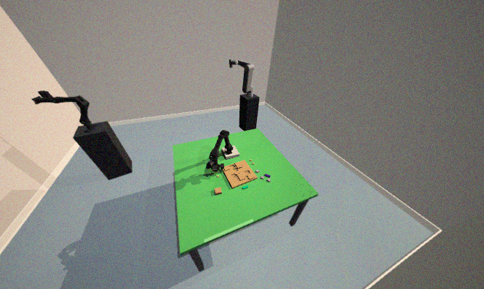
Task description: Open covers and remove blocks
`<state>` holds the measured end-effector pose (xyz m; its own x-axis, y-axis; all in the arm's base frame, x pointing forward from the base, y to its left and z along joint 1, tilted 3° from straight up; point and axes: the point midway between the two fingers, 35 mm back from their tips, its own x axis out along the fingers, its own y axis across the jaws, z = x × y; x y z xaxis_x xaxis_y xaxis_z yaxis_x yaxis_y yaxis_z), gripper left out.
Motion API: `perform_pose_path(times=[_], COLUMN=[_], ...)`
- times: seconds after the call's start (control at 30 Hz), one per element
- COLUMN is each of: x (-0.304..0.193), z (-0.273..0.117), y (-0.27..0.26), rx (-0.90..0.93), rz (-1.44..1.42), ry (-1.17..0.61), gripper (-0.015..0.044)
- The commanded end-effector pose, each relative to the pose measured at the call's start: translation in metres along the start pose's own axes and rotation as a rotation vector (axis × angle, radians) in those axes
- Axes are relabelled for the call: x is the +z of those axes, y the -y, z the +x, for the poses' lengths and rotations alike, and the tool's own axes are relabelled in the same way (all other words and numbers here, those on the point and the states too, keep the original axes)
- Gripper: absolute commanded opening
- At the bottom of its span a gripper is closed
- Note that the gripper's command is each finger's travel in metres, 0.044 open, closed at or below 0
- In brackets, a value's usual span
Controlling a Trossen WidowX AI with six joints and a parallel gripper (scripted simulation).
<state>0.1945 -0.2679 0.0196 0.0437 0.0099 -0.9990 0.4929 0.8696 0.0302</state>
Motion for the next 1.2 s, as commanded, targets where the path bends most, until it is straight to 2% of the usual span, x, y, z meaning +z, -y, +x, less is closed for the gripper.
perform_pose_path(times=[0.0,0.4,0.87,1.17], x=[-0.001,-0.004,-0.003,-0.001], z=[0.007,0.024,0.018,-0.009], y=[0.0,-0.001,-0.001,0.0], rx=[-0.001,0.0,0.001,0.0], rz=[0.003,0.003,-0.002,0.0], ry=[-0.004,-0.004,-0.002,-0.002], gripper=[0.008,0.008,0.044,0.044])
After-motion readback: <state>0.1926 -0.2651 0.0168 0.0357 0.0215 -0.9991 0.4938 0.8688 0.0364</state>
